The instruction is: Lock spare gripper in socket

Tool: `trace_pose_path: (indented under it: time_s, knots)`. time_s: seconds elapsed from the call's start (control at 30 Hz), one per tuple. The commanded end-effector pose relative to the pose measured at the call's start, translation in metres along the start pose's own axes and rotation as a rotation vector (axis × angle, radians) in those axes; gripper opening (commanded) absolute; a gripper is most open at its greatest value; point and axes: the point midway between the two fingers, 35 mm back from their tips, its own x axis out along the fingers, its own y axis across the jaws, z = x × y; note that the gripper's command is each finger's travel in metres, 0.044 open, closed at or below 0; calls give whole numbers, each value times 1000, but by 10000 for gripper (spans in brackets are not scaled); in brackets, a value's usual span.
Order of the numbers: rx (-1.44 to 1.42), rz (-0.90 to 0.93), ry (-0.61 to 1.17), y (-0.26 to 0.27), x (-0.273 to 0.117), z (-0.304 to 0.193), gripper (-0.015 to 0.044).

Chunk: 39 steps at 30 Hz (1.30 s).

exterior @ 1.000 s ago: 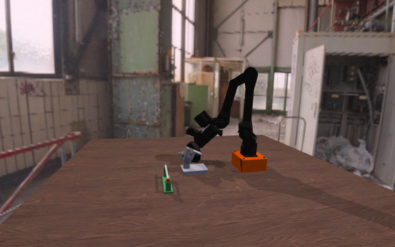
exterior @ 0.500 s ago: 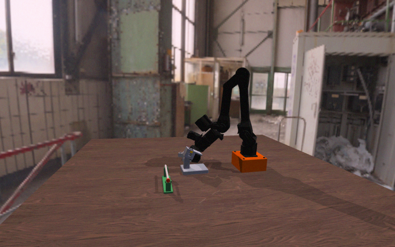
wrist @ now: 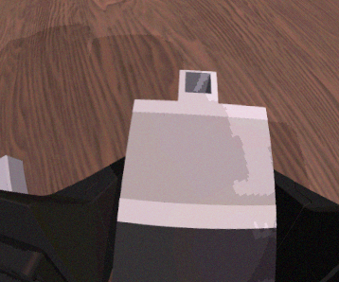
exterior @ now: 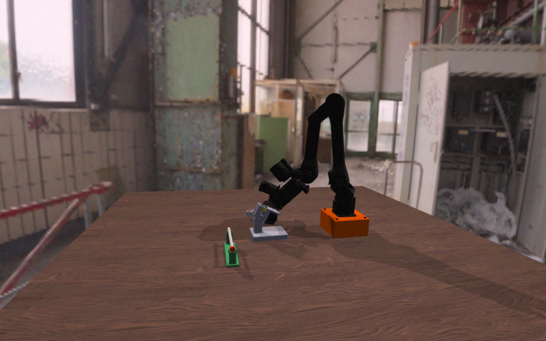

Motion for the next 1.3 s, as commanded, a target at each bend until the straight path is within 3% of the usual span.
trace_pose_path:
  time_s: [0.0,0.1,1.27]
  knots:
    - [4,-1,-2,0,-1,3,78]
    - [4,-1,-2,0,-3,9,0]
    - [4,-1,-4,-1,-57,73,0]
